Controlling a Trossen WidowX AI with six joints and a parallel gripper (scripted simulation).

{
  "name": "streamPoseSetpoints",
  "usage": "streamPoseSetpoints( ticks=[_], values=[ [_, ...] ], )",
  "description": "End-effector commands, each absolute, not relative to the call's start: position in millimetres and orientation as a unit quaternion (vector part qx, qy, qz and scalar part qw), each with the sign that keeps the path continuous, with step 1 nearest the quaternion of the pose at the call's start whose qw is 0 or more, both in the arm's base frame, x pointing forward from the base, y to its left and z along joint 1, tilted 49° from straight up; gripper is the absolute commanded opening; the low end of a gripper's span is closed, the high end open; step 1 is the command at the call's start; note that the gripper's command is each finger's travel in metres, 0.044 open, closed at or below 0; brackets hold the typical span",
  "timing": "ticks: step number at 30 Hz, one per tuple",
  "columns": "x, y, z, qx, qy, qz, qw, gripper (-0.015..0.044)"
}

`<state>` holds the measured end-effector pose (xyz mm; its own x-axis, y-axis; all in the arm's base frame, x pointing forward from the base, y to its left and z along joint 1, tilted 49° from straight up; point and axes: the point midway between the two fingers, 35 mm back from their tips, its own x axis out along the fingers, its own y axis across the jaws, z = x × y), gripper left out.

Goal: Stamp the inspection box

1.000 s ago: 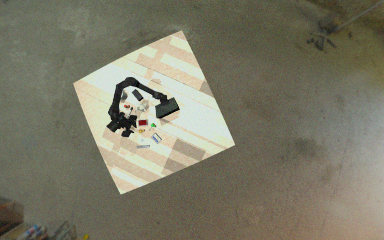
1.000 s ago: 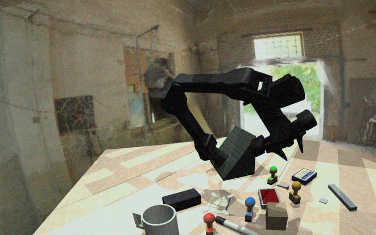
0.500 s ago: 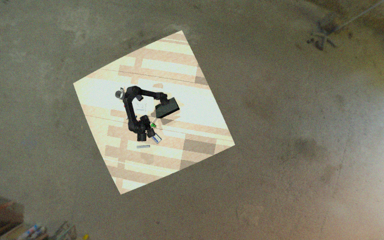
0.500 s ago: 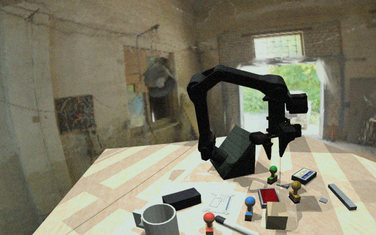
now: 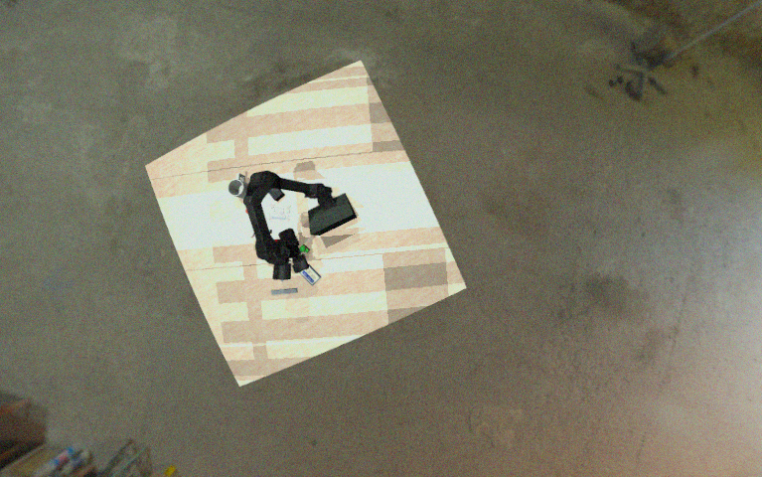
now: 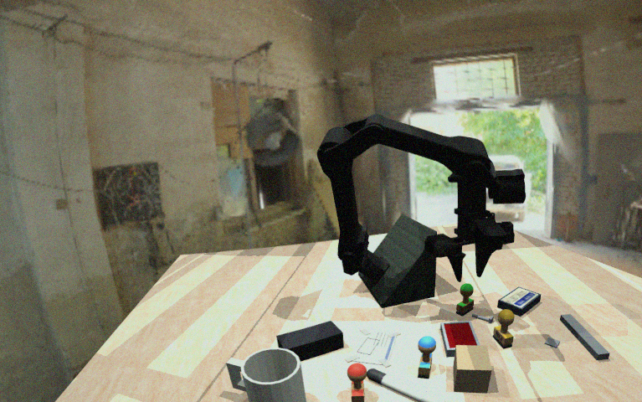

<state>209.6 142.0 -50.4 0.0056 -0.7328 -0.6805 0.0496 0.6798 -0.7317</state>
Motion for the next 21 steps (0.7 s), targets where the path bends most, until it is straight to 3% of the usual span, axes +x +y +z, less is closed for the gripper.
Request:
streamPoseSetpoints(
  ticks=[1, 21],
  values=[
    [209.5, 136.3, -55.6, -0.272, 0.640, -0.297, 0.655, 0.0226],
    [209.1, 111.4, -77.7, -0.272, 0.639, -0.298, 0.655, 0.0226]
  ],
)
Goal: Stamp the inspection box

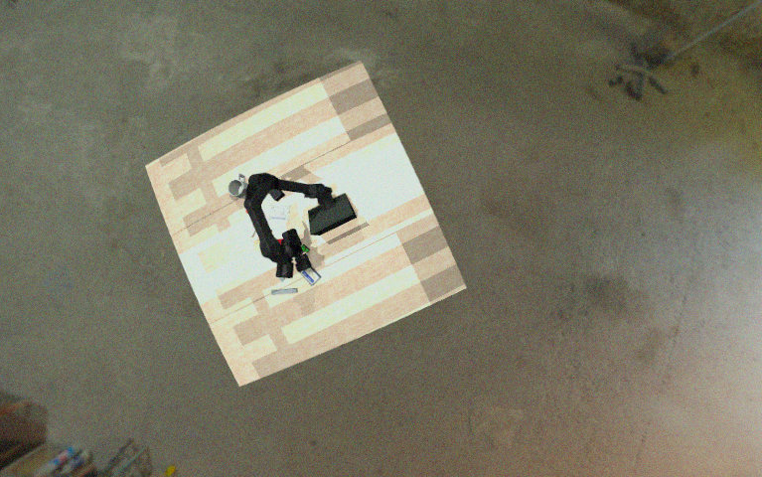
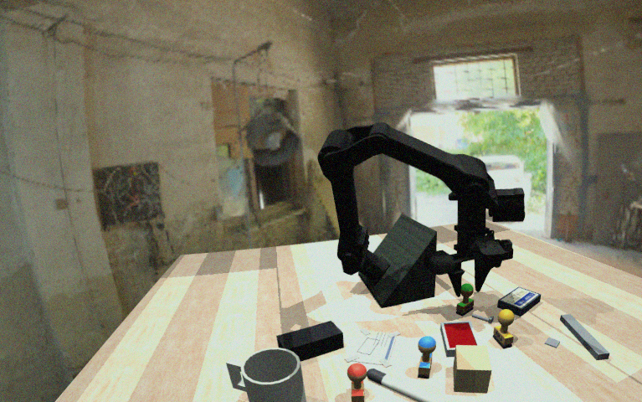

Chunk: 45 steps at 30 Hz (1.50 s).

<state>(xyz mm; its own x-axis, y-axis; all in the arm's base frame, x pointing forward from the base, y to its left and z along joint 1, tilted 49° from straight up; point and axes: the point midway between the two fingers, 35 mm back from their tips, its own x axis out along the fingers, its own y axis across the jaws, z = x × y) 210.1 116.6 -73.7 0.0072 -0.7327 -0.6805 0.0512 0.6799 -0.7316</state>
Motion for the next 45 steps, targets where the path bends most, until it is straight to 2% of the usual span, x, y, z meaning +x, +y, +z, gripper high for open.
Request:
streamPoseSetpoints(
  ticks=[1, 14, 34, 38, 45],
  values=[
    [208.9, 110.1, -78.7, -0.272, 0.639, -0.298, 0.655, 0.0226],
    [207.4, 97.9, -88.1, -0.272, 0.639, -0.298, 0.655, 0.0226],
    [208.1, 100.0, -86.5, -0.268, 0.638, -0.300, 0.656, 0.0093],
    [208.2, 100.9, -85.8, -0.268, 0.639, -0.300, 0.656, 0.0000],
    [208.6, 103.6, -83.7, -0.268, 0.639, -0.299, 0.656, 0.0000]
  ],
)
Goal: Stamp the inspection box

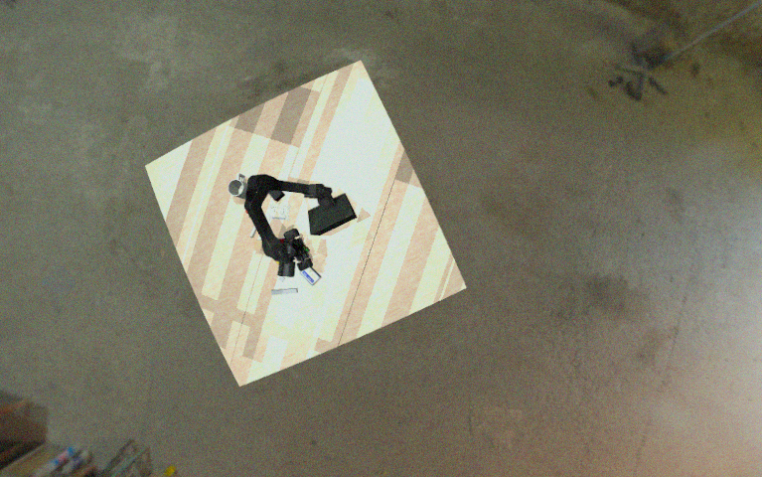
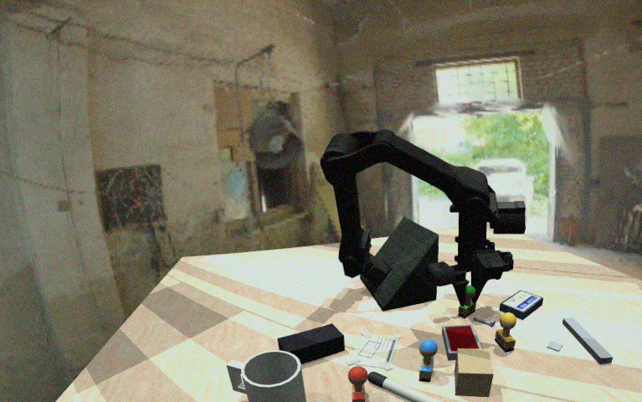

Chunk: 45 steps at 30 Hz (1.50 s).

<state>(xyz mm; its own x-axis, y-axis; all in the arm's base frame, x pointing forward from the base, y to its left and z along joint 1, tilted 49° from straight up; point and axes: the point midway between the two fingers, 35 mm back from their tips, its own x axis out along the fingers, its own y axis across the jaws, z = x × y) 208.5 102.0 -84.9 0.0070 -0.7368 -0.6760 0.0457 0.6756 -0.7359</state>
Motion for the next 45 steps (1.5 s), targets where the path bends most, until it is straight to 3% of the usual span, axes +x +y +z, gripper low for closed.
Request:
streamPoseSetpoints(
  ticks=[1, 45],
  values=[
    [208.6, 103.9, -83.5, -0.268, 0.639, -0.299, 0.656, 0.0000],
    [209.9, 120.3, -70.1, -0.267, 0.639, -0.299, 0.657, 0.0000]
  ],
)
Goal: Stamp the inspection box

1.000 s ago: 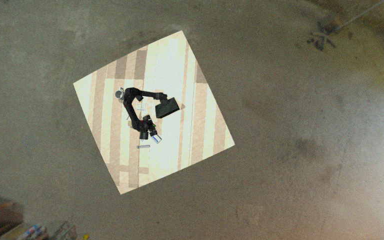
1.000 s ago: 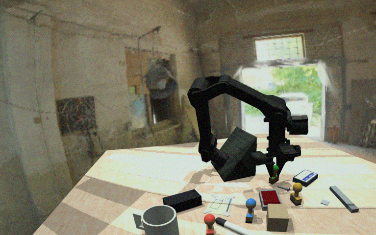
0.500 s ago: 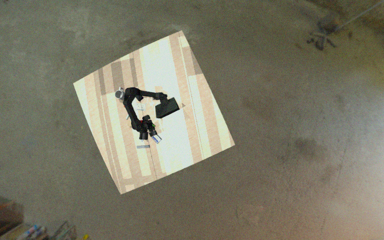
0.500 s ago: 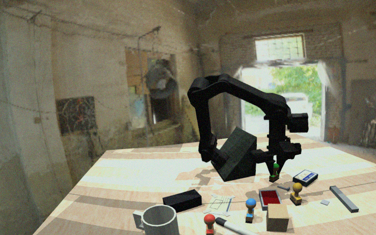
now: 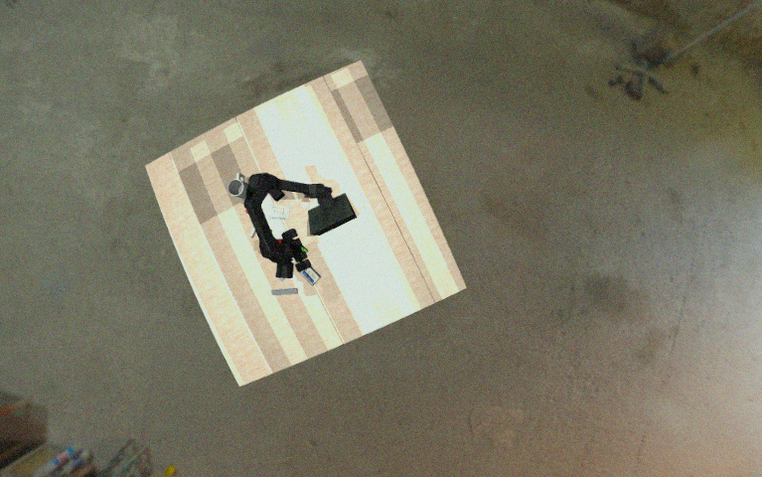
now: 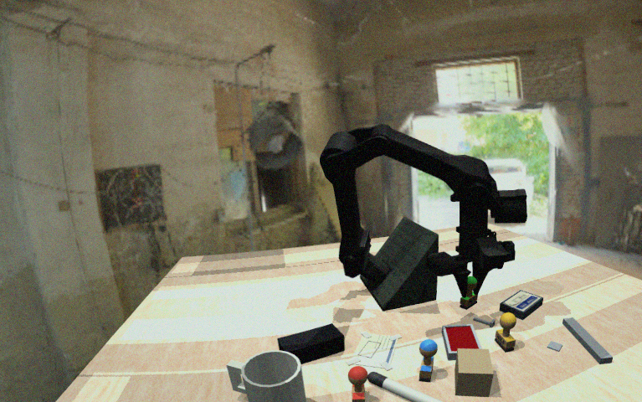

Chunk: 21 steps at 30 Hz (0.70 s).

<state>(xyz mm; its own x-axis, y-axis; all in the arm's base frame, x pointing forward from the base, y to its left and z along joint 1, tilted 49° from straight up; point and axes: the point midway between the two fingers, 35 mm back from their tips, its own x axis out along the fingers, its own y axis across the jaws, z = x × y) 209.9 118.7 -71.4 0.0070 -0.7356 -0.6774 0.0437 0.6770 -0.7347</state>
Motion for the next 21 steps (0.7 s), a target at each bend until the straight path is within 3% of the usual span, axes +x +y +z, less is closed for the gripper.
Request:
streamPoseSetpoints(
  ticks=[1, 21],
  values=[
    [210.0, 120.6, -69.7, -0.267, 0.639, -0.299, 0.657, 0.0000],
    [210.1, 127.9, -63.2, -0.267, 0.639, -0.298, 0.657, 0.0000]
  ],
)
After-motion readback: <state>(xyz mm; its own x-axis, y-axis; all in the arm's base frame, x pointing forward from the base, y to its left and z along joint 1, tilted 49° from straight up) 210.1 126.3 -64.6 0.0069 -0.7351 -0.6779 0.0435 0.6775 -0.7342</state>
